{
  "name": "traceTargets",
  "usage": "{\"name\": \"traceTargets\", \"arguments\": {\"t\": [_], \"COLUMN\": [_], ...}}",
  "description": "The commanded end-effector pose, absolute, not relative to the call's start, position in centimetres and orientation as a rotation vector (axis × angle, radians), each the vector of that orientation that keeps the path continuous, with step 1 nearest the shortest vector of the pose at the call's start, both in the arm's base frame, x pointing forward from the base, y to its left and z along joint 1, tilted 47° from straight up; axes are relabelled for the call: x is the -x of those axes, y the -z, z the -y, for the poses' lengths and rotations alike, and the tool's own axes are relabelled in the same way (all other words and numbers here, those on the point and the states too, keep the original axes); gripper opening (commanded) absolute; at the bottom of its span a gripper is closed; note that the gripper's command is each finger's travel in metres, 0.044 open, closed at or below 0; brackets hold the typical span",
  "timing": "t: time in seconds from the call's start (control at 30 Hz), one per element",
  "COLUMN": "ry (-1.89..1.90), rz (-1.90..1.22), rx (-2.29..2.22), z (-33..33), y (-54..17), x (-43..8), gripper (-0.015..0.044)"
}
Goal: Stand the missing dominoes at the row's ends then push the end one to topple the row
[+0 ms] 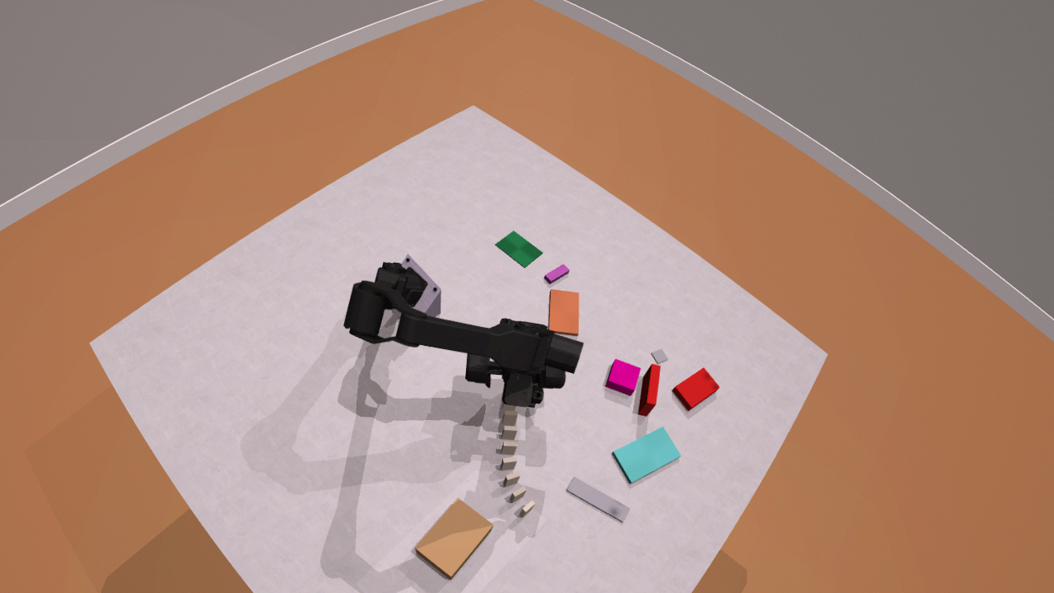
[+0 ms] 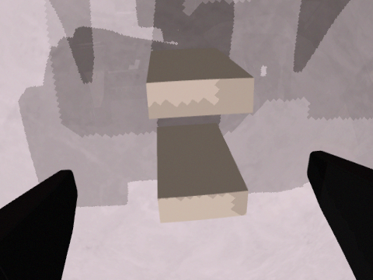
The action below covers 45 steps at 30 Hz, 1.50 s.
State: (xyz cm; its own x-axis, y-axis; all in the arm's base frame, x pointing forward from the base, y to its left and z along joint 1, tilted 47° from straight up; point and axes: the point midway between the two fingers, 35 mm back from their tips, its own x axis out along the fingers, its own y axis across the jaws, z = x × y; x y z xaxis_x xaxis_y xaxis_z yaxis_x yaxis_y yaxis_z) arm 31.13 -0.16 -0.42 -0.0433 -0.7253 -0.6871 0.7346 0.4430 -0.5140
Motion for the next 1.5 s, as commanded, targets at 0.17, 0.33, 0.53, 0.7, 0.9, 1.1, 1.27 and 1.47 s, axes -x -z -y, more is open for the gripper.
{"name": "traceTargets", "arguments": {"t": [0.17,0.33,0.53,0.7,0.9,1.1,1.27,1.47], "ry": [1.139,1.113,0.968,0.641,0.180,0.053,0.053,0.053], "rz": [-1.123,-1.139,-1.275,-1.508,-1.713,-1.750,-1.750,-1.750], "rx": [0.030,0.071,0.262,0.639,1.078,1.184,1.184,1.184], "z": [-4.7,-9.2,-9.0,-8.2,-7.1,-6.8,-6.8,-6.8], "y": [-3.7,-8.2,-7.3,-5.2,-2.8,-2.2,-2.2,-2.2], "x": [-32.1,-31.6,-31.2,-30.4,-29.1,-28.8,-28.8,-28.8], "gripper": [0.0440,0.0440,0.0335,0.0204,0.0046,0.0000,0.0000,0.0000]}}
